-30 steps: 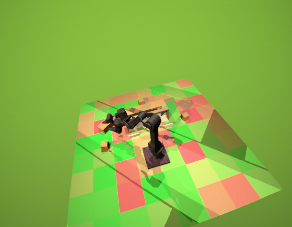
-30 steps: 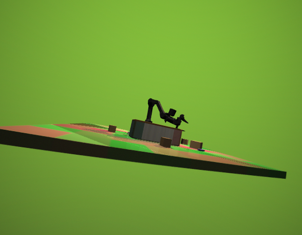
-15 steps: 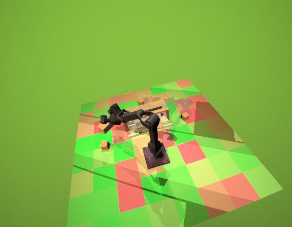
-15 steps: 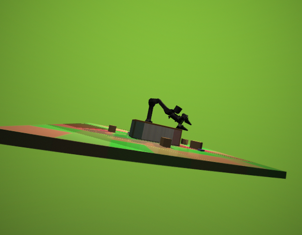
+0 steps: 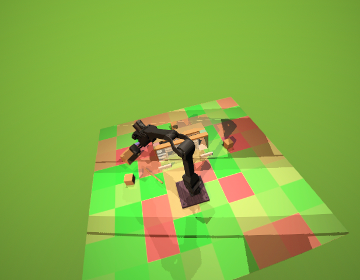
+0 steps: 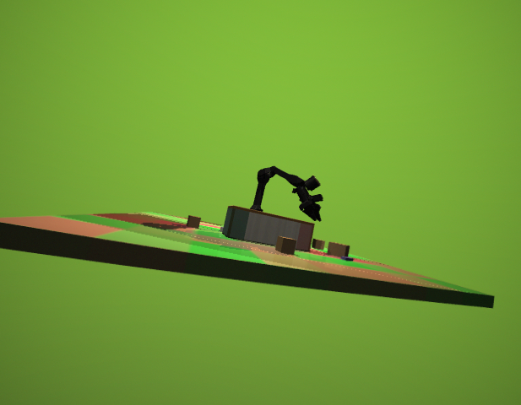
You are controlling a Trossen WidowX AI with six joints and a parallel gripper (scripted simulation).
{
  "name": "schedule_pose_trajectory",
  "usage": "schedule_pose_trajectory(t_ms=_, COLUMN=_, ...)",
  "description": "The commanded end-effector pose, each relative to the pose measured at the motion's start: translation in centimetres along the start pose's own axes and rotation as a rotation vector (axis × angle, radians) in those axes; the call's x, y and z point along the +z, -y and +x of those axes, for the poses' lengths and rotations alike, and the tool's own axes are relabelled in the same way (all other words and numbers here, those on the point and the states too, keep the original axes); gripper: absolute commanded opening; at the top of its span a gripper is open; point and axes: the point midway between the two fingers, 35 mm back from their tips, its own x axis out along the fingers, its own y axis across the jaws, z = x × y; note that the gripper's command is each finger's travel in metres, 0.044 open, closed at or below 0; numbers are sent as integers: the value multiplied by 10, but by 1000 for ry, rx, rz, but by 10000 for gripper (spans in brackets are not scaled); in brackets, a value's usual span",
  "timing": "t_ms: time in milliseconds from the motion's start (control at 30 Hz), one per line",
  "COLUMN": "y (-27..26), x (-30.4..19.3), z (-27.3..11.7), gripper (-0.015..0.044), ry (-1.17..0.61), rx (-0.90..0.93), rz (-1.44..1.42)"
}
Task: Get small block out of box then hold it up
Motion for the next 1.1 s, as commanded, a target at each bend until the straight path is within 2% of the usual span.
schedule_pose_trajectory(t_ms=0, y=44, x=-29, z=-34, gripper=400, ry=-338, rx=-129, rz=-427)
schedule_pose_trajectory(t_ms=233, y=86, x=-67, z=-69, gripper=400, ry=-687, rx=-89, rz=-696)
schedule_pose_trajectory(t_ms=433, y=114, x=-94, z=-100, gripper=400, ry=-963, rx=53, rz=-897)
schedule_pose_trajectory(t_ms=1067, y=116, x=-98, z=-99, gripper=400, ry=-982, rx=66, rz=-911)
